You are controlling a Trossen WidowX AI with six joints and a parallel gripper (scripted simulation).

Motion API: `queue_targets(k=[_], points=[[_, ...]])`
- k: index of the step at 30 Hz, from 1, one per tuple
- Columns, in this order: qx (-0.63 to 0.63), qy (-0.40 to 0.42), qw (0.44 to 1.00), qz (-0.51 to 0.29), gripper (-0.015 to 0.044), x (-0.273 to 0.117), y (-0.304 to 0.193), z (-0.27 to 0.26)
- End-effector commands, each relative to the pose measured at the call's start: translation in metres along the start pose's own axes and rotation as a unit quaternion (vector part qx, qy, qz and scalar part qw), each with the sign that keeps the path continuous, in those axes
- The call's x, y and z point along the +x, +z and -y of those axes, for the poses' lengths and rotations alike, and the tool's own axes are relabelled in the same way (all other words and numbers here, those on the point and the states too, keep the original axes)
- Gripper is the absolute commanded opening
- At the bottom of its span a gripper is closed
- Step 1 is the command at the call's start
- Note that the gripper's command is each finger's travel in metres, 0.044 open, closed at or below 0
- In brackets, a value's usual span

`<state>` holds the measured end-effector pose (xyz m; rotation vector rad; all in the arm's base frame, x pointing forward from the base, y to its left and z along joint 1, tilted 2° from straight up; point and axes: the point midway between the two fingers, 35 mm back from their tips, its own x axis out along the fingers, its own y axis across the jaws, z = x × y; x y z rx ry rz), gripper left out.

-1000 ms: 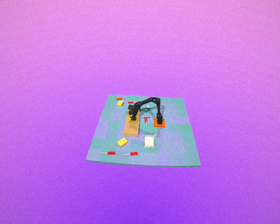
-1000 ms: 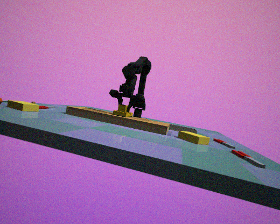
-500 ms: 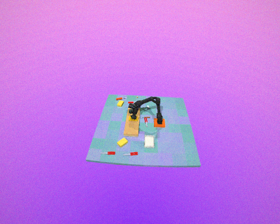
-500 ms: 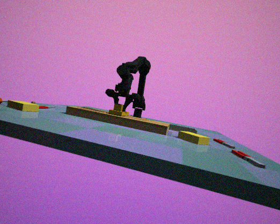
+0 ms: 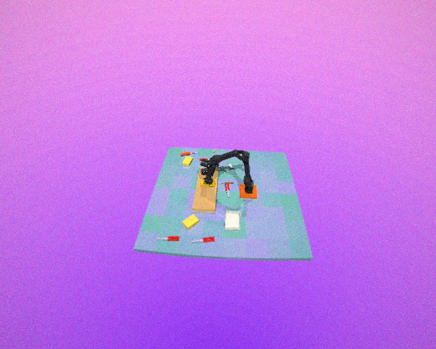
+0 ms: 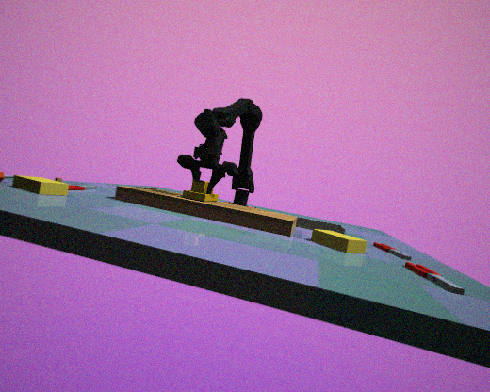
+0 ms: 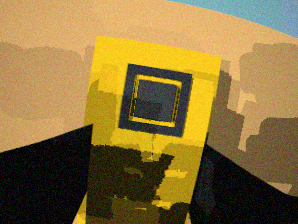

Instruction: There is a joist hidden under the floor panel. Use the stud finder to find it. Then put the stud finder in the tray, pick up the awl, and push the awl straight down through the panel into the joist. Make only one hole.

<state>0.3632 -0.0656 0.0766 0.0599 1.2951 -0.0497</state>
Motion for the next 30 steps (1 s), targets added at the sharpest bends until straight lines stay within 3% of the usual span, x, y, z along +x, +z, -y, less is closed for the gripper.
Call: queue_targets(k=[1,30], points=[[0.0,-0.002,1.0,-0.001,0.0,0.0,0.0,0.009],[-0.001,-0.004,1.0,-0.001,0.0,0.0,0.0,0.056]])
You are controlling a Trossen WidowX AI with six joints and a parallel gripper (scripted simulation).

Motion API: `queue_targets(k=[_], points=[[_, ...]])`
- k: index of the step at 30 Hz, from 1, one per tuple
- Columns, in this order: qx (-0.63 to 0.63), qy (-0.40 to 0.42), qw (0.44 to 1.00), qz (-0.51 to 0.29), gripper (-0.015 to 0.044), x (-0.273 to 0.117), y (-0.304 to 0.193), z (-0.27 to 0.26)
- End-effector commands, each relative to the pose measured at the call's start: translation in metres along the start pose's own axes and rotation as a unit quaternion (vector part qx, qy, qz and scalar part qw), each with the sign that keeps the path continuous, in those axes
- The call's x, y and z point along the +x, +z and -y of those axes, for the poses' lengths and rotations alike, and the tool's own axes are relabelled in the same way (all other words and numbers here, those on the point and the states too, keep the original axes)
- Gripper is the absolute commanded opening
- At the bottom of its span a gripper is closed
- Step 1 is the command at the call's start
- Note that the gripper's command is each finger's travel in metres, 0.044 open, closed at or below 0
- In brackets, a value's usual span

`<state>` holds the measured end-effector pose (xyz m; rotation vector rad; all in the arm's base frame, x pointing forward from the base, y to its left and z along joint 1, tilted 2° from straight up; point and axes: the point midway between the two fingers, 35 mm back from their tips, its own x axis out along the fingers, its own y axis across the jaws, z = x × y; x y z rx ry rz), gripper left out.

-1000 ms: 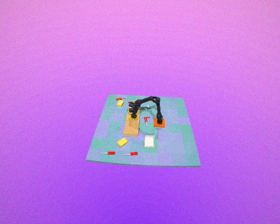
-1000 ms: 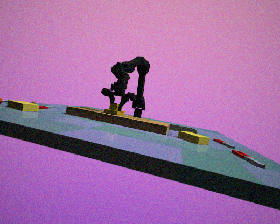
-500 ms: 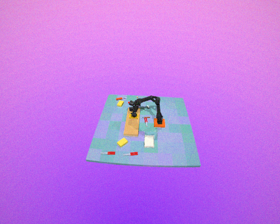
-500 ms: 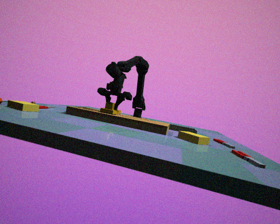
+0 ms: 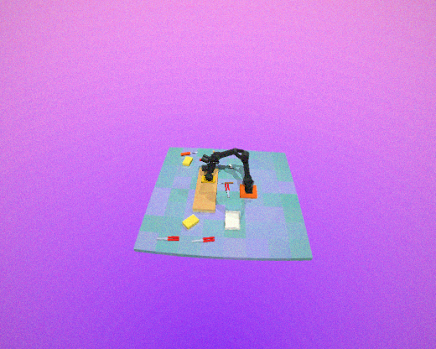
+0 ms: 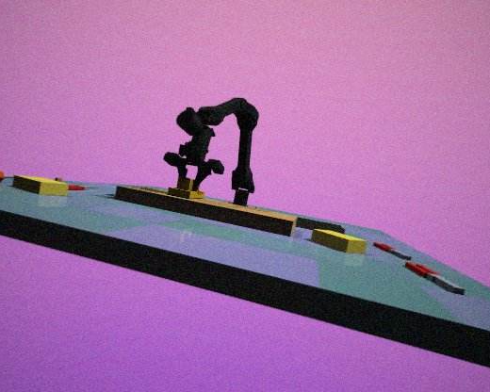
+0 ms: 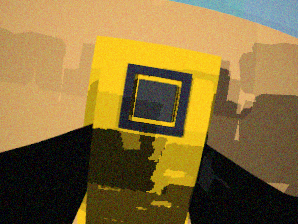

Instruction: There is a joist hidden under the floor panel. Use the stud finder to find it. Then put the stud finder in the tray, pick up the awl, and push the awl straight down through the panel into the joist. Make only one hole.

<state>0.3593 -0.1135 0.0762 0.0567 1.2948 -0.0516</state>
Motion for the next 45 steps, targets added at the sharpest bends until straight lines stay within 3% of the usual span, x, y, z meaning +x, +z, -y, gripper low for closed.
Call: queue_targets(k=[1,45], points=[[0.0,-0.002,1.0,-0.001,0.0,0.0,0.0,0.009],[-0.001,-0.005,1.0,-0.001,0.0,-0.001,0.0,0.08]])
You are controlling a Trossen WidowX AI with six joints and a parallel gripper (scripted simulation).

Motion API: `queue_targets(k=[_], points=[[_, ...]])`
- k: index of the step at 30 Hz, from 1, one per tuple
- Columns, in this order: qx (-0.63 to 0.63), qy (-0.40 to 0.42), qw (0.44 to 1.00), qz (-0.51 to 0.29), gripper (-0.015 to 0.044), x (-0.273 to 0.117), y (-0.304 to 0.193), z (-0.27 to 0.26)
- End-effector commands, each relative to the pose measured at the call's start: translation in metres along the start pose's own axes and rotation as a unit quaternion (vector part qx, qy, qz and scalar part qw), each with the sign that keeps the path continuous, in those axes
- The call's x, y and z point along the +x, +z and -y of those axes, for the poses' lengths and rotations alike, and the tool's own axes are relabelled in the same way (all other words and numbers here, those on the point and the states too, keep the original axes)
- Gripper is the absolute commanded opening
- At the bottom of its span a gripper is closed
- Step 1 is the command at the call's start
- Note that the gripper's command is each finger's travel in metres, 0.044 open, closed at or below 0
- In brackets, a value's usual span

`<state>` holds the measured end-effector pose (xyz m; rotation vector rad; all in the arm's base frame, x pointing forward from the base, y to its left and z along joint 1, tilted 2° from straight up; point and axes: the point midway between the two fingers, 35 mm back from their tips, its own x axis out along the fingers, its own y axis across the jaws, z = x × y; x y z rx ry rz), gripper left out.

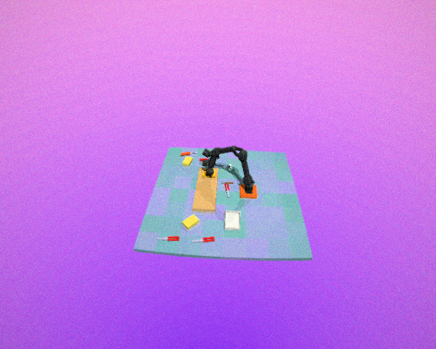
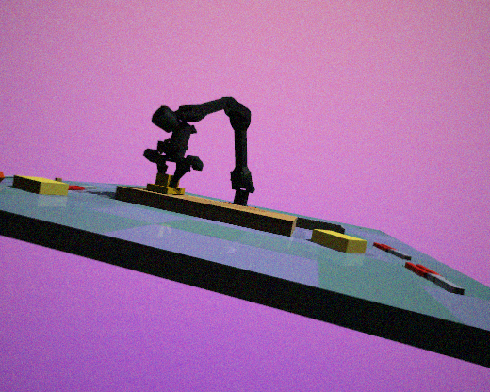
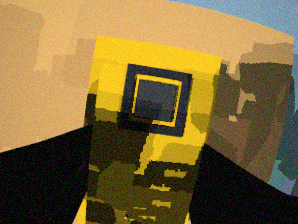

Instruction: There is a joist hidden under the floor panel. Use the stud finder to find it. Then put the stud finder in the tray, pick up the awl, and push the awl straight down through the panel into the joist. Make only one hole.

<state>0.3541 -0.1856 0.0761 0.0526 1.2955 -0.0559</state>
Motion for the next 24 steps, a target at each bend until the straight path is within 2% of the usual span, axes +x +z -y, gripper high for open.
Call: queue_targets(k=[1,24], points=[[0.0,-0.002,1.0,-0.001,0.0,0.0,0.0,0.009],[-0.001,-0.003,1.0,-0.001,0.0,0.0,0.0,0.046]])
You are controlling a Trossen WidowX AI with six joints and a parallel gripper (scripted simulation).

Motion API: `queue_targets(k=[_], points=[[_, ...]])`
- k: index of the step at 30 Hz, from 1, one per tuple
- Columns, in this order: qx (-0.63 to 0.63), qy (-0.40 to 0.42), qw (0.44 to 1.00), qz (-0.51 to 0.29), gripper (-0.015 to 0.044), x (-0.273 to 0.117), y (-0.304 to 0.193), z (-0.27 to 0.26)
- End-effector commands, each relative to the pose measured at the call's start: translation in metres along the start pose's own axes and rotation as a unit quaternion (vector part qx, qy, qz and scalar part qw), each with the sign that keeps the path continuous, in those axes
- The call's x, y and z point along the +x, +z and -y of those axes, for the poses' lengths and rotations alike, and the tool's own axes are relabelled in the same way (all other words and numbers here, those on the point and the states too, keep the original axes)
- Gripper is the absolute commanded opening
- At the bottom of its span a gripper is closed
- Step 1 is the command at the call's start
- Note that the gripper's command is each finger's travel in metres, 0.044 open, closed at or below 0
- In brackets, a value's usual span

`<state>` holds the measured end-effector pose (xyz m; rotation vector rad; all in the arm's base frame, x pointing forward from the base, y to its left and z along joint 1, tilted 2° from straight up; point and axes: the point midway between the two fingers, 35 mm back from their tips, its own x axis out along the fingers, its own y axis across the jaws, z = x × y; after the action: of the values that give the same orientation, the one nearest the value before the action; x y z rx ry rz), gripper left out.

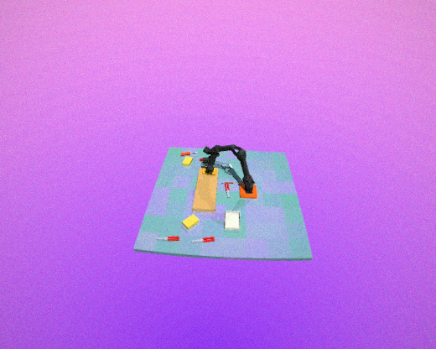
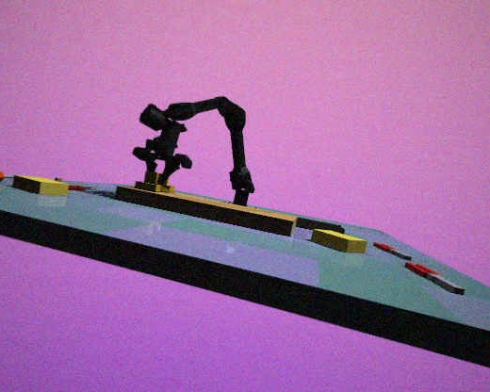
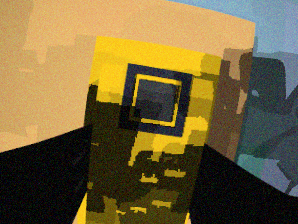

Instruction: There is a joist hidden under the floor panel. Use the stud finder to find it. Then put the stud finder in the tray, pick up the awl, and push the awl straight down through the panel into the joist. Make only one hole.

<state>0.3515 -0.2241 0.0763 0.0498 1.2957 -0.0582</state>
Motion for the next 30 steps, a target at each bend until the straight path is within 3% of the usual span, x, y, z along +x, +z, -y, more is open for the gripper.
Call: queue_targets(k=[1,13,30], points=[[0.0,-0.002,1.0,-0.001,0.0,0.0,-0.001,0.008],[0.001,0.0,1.0,0.0,0.0,-0.004,0.002,0.004],[0.0,-0.001,1.0,-0.001,0.0,-0.072,0.024,0.008]])
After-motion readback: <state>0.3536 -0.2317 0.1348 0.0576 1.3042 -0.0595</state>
